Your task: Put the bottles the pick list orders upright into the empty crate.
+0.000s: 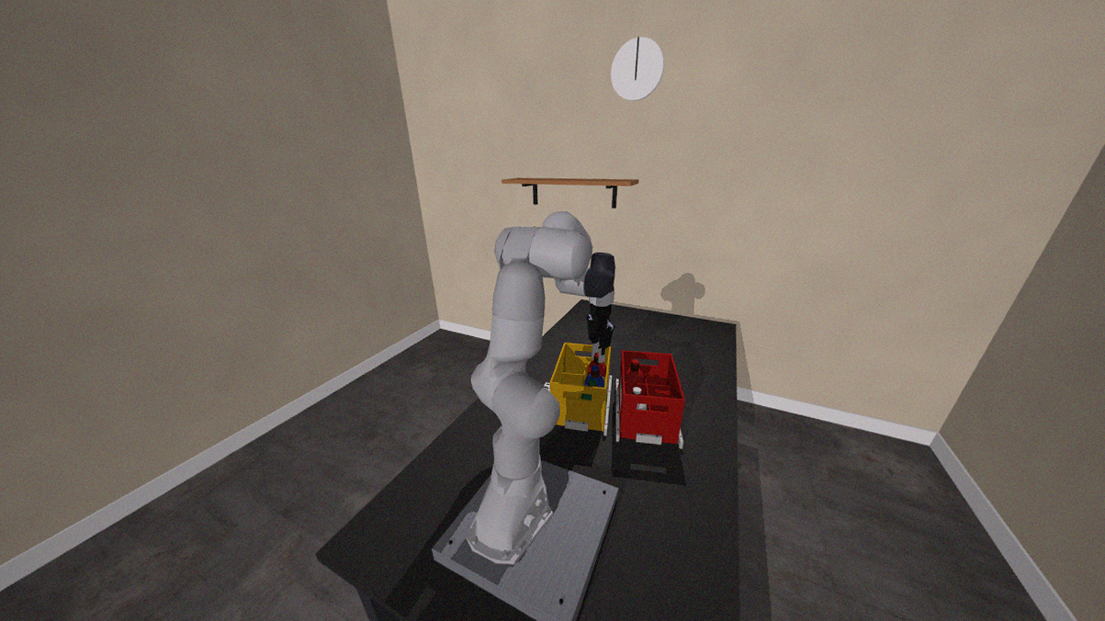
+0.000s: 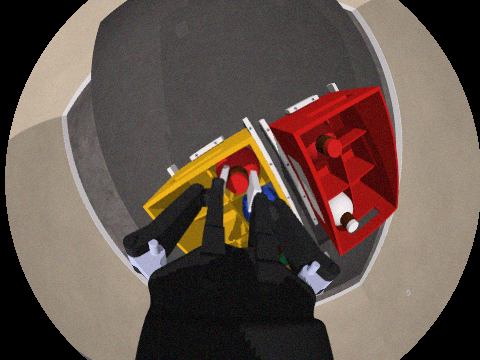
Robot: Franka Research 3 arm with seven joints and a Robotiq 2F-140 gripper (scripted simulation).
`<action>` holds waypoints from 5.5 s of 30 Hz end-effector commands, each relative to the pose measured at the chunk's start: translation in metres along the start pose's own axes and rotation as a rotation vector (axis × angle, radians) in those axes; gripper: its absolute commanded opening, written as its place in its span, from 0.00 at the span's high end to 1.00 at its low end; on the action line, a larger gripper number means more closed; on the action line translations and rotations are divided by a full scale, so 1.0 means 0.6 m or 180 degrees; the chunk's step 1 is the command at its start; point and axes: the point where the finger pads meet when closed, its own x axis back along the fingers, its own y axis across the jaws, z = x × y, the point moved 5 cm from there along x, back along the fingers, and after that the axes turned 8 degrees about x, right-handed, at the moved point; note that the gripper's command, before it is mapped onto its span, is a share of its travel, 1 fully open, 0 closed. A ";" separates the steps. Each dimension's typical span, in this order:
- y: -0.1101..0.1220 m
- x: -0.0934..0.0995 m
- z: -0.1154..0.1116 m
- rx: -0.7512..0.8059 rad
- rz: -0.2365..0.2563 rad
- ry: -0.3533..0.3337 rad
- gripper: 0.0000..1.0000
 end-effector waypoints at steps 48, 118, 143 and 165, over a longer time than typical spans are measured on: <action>-0.005 -0.001 0.004 0.0000 0.0008 0.0037 0.62; -0.005 0.097 0.003 0.0000 0.0008 0.0037 0.62; -0.004 0.141 0.002 0.0000 0.0008 0.0037 0.62; -0.004 0.141 0.002 0.0000 0.0008 0.0037 0.62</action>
